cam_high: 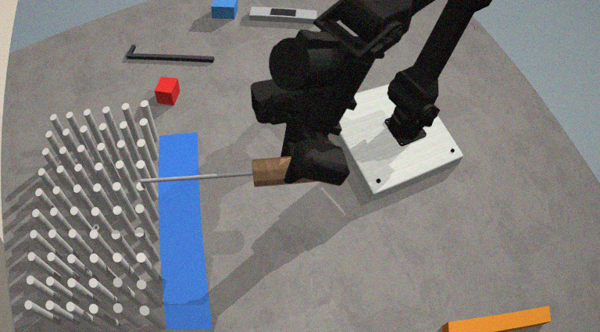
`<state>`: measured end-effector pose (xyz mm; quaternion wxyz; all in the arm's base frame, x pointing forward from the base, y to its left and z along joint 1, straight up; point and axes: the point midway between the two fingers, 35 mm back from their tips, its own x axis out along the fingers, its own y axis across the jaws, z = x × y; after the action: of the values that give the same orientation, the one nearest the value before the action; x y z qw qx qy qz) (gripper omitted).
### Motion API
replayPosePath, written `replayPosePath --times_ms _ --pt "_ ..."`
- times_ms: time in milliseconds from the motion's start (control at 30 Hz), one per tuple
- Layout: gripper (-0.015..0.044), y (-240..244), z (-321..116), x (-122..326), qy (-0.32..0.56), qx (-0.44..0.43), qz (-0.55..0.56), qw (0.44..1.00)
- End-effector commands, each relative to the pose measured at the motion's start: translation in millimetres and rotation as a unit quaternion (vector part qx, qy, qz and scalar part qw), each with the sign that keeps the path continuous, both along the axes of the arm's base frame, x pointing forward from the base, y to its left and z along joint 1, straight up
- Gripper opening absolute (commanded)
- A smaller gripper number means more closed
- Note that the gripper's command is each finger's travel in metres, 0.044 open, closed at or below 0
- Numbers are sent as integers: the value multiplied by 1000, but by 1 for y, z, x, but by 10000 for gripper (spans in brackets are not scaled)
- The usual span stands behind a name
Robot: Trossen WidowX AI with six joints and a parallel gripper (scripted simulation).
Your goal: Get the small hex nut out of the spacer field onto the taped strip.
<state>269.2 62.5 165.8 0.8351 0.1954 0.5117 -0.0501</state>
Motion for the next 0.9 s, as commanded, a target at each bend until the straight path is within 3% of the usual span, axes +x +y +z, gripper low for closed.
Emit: replayPosePath --times_ms 0,667,867 --pt "0 2 -22 5 -1 1 3 1000" --pt "0 0 -118 -4 -2 1 4 1000" --pt "0 -1 -124 -6 -2 1 3 1000"
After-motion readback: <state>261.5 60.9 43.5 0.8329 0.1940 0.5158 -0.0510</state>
